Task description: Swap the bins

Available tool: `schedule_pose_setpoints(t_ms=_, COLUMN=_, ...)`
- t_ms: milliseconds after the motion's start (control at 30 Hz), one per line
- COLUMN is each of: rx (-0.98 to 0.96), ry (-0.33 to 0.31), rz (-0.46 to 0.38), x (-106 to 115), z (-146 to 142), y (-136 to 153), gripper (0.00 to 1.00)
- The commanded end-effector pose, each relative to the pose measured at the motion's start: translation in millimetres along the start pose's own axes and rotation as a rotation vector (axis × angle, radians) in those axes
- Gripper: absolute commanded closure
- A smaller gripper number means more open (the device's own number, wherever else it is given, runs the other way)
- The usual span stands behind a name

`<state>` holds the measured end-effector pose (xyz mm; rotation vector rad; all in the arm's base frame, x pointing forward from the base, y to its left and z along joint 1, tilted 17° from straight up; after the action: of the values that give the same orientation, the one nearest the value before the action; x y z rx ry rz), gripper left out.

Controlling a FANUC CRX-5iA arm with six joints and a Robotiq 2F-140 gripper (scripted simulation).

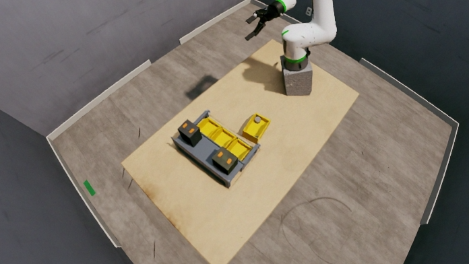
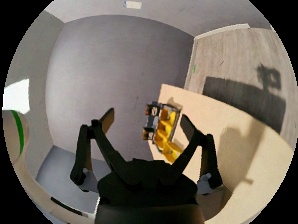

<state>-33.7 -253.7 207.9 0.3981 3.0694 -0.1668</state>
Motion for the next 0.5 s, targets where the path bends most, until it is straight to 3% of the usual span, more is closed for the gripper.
schedule_pose_setpoints(t_ms=0, rx=-0.008, ry=0.007, rz=-0.019, x=-2, z=1, y=0, gripper=0.0)
schedule_pose_setpoints(t_ms=467, rx=-0.073, ry=0.07, rz=-0.183, x=-22, z=9, y=5, gripper=0.0)
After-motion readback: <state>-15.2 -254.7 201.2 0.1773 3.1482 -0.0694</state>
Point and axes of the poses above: the point where the finger pads meet when closed, its own x axis back along the fingers, its own z axis across the jaws, y = z × x, the point moved 7 cm from there along x, back along the fingers, and after that the axes turned 14 degrees about -x, right-handed, at the moved point
